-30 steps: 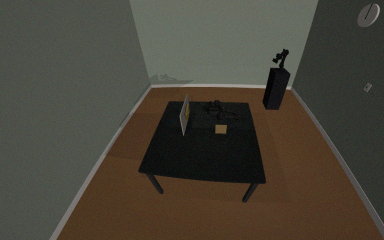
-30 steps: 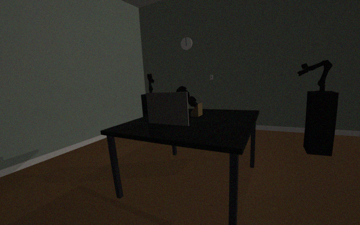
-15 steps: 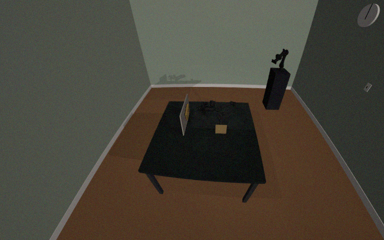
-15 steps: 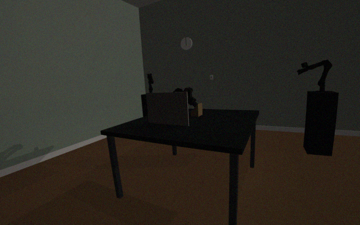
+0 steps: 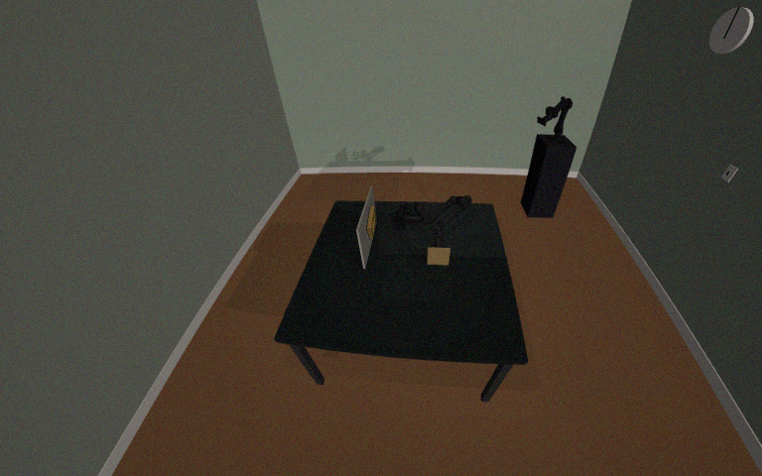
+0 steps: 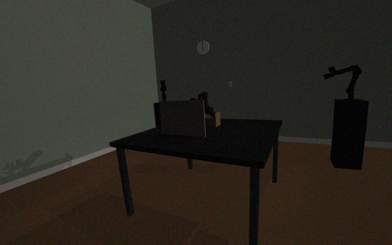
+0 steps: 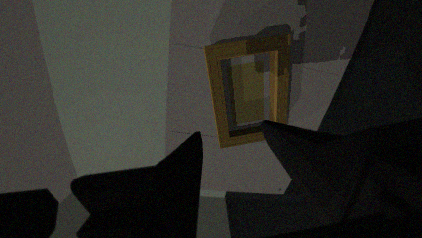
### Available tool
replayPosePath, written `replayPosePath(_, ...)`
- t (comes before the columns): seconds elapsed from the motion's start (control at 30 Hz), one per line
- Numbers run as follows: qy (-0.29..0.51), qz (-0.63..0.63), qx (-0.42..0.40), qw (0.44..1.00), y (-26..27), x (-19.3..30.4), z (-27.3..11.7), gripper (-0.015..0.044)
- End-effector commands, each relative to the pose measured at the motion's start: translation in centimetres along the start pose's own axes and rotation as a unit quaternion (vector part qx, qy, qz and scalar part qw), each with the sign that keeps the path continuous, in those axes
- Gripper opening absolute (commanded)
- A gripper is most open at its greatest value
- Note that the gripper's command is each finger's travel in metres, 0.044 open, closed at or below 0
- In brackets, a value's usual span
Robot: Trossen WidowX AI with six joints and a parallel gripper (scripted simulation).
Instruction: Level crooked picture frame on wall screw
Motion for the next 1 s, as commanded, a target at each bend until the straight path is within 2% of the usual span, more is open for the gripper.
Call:
replayPosePath(0.0,0.0,0.003,-0.001,1.0,0.0,-0.1,0.3,0.026)
replayPosePath(0.47,-0.002,0.003,-0.002,1.0,0.0,0.0,7.9,0.026)
replayPosePath(0.97,-0.002,0.003,-0.002,1.0,0.0,0.1,8.0,0.026)
Point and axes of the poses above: the point midway between the two fingers, 35 mm back from their tips, its own z axis out along the fingers, its own y axis across the jaws, x = y × z, the point moved 10 cm from there along -z, back along the fingers, and after that the axes turned 8 degrees about -z, right-handed, at the moved point
